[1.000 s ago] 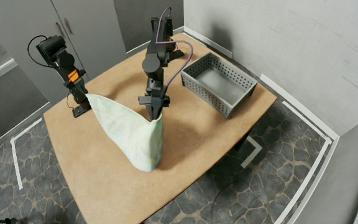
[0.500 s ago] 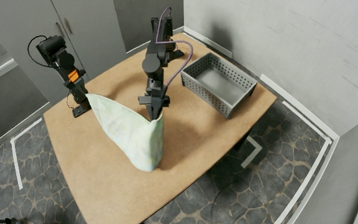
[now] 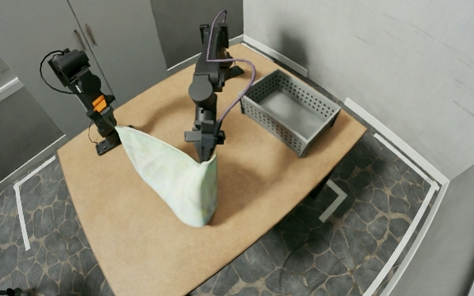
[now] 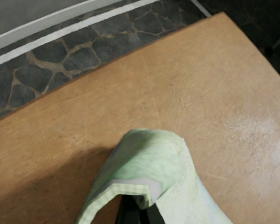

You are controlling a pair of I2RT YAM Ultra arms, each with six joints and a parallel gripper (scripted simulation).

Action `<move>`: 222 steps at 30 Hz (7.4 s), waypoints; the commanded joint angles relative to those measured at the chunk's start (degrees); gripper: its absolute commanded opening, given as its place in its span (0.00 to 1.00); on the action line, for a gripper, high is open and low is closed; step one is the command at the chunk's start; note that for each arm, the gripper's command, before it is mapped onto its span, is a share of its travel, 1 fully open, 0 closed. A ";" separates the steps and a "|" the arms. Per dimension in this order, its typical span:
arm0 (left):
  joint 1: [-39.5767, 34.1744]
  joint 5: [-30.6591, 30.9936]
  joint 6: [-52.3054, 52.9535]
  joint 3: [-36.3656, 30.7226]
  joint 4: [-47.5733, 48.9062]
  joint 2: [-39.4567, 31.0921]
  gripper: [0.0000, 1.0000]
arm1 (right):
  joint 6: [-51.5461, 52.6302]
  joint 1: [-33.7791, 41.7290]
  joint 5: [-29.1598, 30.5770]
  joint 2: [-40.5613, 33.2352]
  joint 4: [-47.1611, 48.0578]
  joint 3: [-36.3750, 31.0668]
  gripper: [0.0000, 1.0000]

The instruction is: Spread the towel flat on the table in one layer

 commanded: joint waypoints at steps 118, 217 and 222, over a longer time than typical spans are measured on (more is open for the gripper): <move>6.01 0.11 0.12 -14.01 -22.32 -8.31 0.64 | -0.12 37.01 -0.37 -8.05 23.52 -27.37 0.64; 13.71 -6.28 -52.17 0.80 -47.33 6.72 0.34 | 59.18 65.78 9.70 39.49 27.53 -6.10 0.34; 13.73 -6.26 -52.21 1.20 -47.69 6.95 0.34 | 59.18 65.78 9.70 39.49 27.53 -6.10 0.34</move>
